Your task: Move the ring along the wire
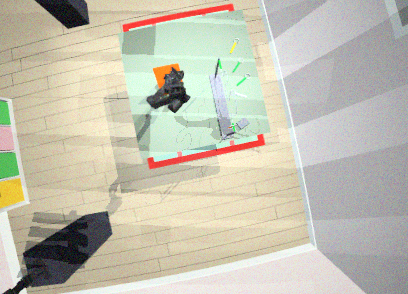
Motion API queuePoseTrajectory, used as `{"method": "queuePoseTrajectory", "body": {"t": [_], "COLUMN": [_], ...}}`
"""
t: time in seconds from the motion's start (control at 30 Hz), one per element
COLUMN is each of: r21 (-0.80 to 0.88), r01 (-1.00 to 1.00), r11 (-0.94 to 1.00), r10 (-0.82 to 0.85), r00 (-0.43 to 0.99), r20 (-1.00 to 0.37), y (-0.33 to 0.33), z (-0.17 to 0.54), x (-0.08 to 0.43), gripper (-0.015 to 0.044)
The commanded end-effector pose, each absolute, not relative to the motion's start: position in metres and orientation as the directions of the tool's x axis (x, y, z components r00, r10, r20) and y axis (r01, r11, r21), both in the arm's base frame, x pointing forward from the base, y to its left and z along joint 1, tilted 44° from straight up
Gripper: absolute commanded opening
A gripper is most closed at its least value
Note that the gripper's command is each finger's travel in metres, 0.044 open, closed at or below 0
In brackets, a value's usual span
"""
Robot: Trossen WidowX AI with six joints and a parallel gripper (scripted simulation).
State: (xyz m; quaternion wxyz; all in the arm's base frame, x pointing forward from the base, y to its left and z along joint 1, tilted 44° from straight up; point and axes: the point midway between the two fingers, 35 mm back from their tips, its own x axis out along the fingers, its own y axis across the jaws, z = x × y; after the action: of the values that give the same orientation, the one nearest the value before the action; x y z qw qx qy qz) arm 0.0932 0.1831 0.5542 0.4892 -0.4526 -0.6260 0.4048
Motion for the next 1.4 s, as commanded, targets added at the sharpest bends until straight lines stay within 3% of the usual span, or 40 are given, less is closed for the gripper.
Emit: {"method": "queuePoseTrajectory", "body": {"t": [0.0,0.33,0.73,1.03,1.37], "r21": [-0.962,-0.977,-0.944,-0.89,-0.808], "r01": [0.131,-0.018,-0.13,-0.155,-0.112], "r11": [0.237,0.212,0.304,0.428,0.578], "r10": [0.971,0.924,0.735,0.52,0.259], "r00": [-0.001,0.329,0.663,0.848,0.965], "r20": [0.239,0.195,0.146,0.102,0.051], "y": [0.178,0.128,0.007,-0.113,-0.263], "z": [0.553,0.531,0.5,0.468,0.419], "x": [0.131,0.247,0.343,0.374,0.36], "gripper": [0.016,0.016,0.016,0.016,0.016]}}
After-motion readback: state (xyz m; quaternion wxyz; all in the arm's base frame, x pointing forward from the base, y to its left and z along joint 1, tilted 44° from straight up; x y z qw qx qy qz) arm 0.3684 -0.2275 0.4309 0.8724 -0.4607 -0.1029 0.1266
